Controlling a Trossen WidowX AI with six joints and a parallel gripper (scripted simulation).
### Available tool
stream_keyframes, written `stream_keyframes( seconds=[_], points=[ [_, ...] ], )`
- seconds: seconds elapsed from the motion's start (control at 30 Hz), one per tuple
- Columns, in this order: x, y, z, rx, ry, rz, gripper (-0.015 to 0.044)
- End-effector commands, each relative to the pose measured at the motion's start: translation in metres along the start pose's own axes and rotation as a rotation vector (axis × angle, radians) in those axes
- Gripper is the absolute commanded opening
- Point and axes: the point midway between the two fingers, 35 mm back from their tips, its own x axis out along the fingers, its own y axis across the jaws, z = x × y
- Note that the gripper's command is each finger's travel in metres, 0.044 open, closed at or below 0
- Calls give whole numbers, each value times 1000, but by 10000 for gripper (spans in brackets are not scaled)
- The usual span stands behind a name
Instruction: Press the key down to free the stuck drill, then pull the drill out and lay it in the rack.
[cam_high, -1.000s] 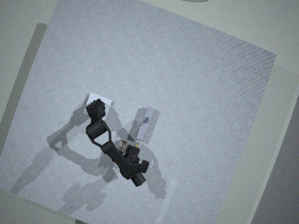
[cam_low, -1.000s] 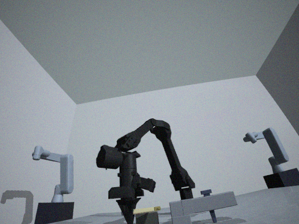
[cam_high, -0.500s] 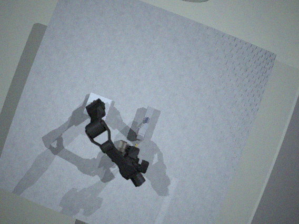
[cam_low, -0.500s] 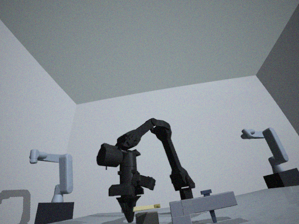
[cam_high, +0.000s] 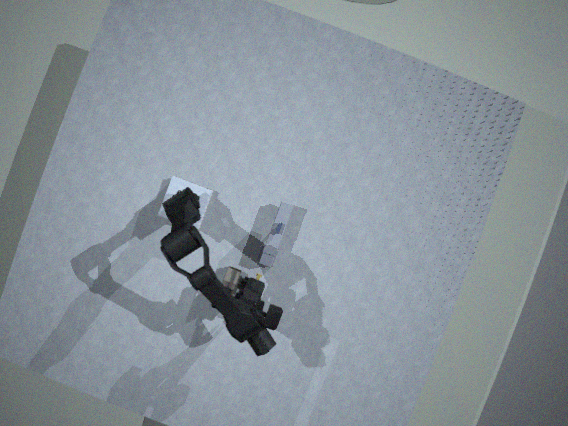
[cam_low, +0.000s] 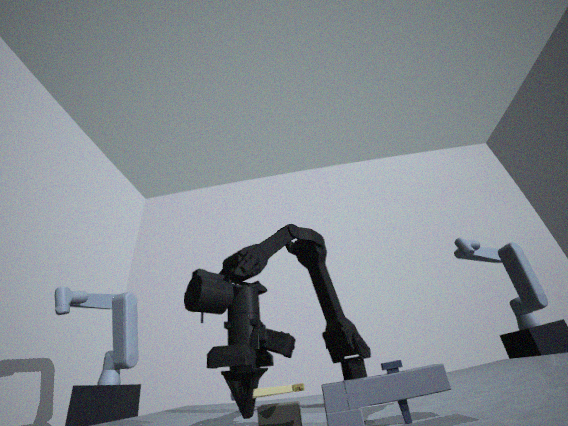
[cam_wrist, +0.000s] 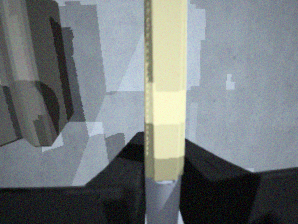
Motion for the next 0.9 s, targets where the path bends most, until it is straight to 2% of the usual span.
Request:
stream_keyframes(
  seconds=[0.0, 0.87],
  points=[
    [-3, 0, 0, -6, -1, -5, 0],
    [-14, 0, 1, -6, -1, -5, 0]
  ],
)
